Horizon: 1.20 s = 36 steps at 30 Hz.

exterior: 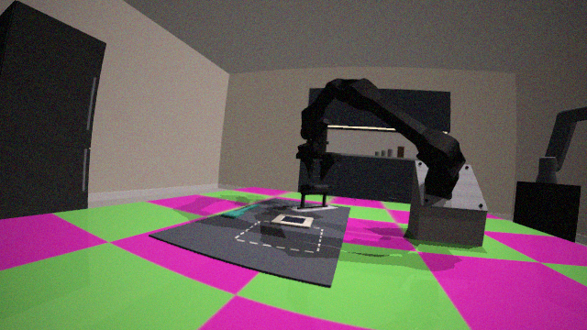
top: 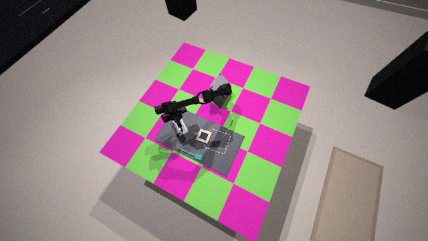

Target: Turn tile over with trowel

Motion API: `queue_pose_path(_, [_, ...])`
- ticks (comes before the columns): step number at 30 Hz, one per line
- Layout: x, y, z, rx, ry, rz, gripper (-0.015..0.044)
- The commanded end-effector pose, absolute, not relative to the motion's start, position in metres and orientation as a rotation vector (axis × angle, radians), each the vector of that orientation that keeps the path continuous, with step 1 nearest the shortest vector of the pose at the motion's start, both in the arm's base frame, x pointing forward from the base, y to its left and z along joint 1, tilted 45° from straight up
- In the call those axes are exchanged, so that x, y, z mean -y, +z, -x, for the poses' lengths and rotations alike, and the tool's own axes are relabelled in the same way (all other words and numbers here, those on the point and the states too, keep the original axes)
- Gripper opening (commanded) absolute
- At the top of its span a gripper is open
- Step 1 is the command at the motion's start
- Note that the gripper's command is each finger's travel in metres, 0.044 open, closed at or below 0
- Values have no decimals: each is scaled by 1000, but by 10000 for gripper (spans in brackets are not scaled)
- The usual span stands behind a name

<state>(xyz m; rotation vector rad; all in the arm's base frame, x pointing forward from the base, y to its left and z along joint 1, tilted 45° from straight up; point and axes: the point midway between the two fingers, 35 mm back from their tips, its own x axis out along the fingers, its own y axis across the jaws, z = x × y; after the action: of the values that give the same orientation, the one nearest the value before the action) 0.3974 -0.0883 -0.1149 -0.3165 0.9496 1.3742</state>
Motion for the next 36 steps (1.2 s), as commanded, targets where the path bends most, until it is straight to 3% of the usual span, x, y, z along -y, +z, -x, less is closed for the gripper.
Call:
queue_pose_path(1, [90,-118,-399,-989,1348,278,270])
queue_pose_path(35, [59,-151,-395,-988,1349,276,270])
queue_pose_path(36, [59,-151,-395,-988,1349,276,244])
